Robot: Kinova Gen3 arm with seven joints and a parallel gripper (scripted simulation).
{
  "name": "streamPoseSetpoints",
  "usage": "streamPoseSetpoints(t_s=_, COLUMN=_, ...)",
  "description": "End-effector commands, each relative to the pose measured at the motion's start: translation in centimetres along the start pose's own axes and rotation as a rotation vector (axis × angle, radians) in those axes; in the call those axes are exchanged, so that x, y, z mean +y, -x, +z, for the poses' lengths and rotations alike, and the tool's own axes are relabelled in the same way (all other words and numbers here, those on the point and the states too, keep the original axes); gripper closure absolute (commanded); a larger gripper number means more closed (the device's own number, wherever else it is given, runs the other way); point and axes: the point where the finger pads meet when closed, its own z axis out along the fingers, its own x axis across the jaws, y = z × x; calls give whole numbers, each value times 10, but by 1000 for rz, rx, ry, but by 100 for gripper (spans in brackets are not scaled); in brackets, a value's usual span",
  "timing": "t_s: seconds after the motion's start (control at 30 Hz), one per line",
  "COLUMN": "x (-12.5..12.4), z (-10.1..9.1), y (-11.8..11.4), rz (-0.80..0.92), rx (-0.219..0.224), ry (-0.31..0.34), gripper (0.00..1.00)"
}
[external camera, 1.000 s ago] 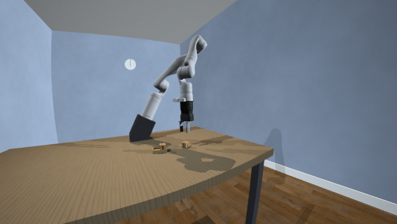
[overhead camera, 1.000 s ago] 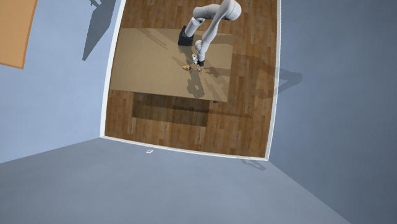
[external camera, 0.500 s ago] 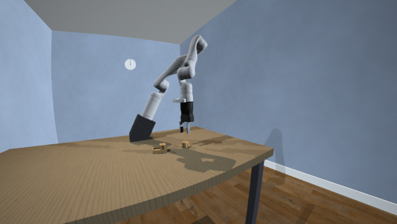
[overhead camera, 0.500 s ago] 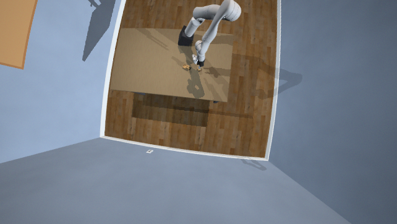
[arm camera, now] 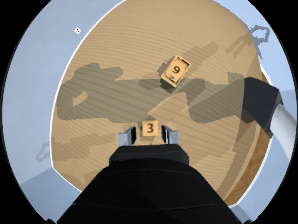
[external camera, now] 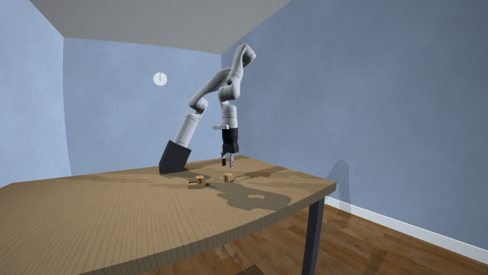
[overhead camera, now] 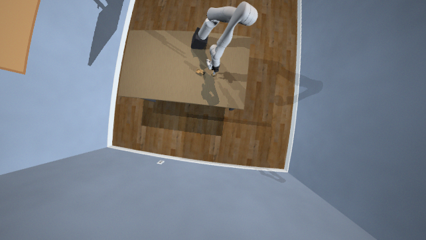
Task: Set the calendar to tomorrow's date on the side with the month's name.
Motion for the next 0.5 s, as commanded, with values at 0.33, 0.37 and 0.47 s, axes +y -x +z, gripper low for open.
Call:
streamPoseSetpoints(t_s=0.33, x=-1, z=18, y=-3, rz=3, rx=7, ry=1, gripper=10)
streamPoseSetpoints(t_s=0.37, x=-1, z=19, y=-3, rz=4, rx=7, ry=1, gripper=10)
streamPoseSetpoints(t_s=0.47, x=-1, z=23, y=-3, rz=3, rx=7, ry=1, gripper=10)
